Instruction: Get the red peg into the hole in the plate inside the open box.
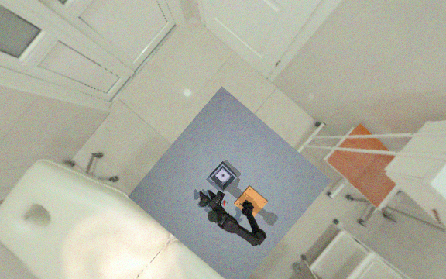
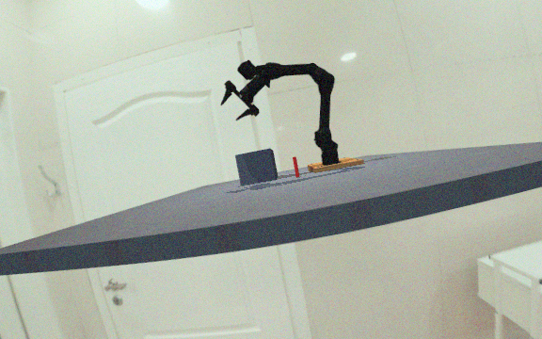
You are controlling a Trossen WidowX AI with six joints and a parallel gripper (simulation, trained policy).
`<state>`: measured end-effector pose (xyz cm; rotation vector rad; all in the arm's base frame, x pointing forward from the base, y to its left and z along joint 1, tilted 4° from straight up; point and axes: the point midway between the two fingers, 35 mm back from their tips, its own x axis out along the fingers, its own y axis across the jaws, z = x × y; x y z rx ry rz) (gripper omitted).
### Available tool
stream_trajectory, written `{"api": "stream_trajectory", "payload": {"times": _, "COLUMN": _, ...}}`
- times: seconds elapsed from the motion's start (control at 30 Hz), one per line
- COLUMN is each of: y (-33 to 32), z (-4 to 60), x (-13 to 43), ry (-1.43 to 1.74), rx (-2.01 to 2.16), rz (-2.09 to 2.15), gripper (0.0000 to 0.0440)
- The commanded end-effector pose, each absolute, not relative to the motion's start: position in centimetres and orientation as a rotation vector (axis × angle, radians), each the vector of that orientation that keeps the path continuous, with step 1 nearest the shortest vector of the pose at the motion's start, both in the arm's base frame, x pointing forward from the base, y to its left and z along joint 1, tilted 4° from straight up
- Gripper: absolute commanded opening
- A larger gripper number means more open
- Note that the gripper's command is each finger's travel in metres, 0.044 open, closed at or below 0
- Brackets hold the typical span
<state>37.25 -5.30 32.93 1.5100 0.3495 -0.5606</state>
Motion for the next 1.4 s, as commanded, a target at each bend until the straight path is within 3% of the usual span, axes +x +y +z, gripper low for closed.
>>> {"api": "stream_trajectory", "payload": {"times": 0.0, "y": -3.5, "z": 31.6, "x": 36.3, "ry": 0.432, "rx": 1.527, "rz": -0.561, "gripper": 0.044}}
{"api": "stream_trajectory", "payload": {"times": 0.7, "y": 6.4, "z": 22.2, "x": 27.9, "ry": 1.043, "rx": 1.476, "rz": -0.721, "gripper": 0.044}}
{"api": "stream_trajectory", "payload": {"times": 1.37, "y": 8.9, "z": 15.6, "x": 20.7, "ry": 1.378, "rx": 1.24, "rz": -0.962, "gripper": 0.044}}
